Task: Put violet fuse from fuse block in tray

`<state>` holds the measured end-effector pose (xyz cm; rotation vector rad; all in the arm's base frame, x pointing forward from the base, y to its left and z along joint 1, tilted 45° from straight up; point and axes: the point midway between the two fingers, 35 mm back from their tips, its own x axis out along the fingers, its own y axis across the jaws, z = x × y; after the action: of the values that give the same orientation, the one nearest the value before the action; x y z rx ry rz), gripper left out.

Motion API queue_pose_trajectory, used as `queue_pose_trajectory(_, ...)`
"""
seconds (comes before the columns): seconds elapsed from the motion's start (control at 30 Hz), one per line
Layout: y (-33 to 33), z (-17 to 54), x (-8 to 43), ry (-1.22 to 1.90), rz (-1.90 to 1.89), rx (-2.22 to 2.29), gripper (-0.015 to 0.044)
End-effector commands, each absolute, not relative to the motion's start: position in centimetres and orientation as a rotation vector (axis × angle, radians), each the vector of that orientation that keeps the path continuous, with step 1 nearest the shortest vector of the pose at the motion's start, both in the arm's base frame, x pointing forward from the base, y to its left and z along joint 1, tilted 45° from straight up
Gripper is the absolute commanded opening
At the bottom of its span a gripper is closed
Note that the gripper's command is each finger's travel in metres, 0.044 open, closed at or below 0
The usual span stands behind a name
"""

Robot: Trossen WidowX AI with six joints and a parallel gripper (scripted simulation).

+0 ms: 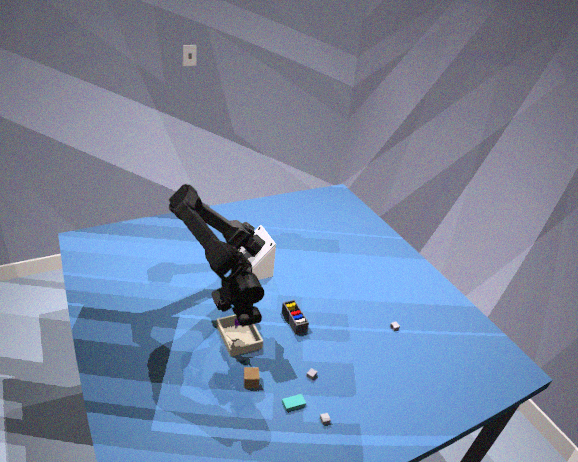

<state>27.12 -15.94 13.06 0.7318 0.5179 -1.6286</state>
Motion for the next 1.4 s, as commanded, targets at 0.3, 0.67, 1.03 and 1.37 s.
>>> queue_pose_trajectory(0.3,-16.8,12.3,26.9,0.516,-1.63,0.73,0.0053)
queue_pose_trajectory(0.67,-16.6,12.4,27.0,0.517,-1.63,0.73,0.033)
queue_pose_trajectory(1.03,-14.2,14.8,27.2,0.521,-1.631,0.727,0.033)
queue_pose_trajectory(1.37,-14.2,14.6,27.2,0.525,-1.629,0.728,0.033)
